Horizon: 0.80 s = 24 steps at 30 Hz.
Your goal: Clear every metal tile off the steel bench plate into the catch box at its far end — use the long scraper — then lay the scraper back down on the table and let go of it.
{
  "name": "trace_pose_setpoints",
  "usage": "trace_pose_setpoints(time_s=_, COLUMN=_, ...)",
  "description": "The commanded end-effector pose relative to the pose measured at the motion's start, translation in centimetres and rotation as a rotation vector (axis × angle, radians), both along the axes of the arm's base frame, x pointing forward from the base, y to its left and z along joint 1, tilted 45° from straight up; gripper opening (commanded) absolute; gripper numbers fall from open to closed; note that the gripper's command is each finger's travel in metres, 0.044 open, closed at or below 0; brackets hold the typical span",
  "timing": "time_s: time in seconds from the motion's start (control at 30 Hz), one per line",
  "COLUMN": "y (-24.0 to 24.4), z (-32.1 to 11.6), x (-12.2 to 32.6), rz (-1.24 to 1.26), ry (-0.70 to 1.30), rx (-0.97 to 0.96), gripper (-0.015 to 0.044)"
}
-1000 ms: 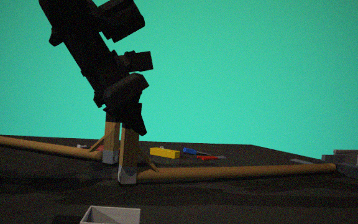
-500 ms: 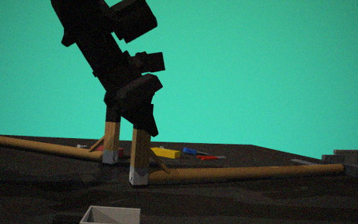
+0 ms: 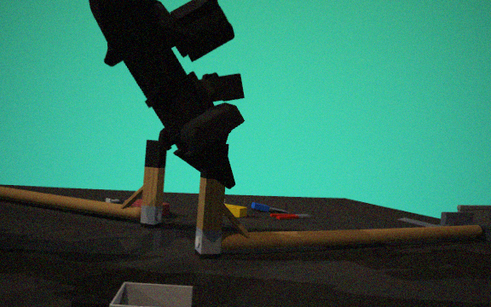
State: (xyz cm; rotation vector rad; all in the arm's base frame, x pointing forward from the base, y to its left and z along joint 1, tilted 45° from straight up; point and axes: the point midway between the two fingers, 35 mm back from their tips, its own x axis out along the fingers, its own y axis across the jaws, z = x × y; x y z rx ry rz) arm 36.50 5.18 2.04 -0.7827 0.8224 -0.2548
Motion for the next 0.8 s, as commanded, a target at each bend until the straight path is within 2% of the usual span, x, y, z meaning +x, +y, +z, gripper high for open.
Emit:
trace_pose_setpoints(time_s=0.0, y=0.3, z=0.4, x=1.3, rz=0.002, ry=-0.018, rx=0.009, gripper=0.0)
trace_pose_setpoints(time_s=0.77, y=0.6, z=0.4, x=3.9, rz=0.001, ry=-0.022, rx=0.008, gripper=0.0)
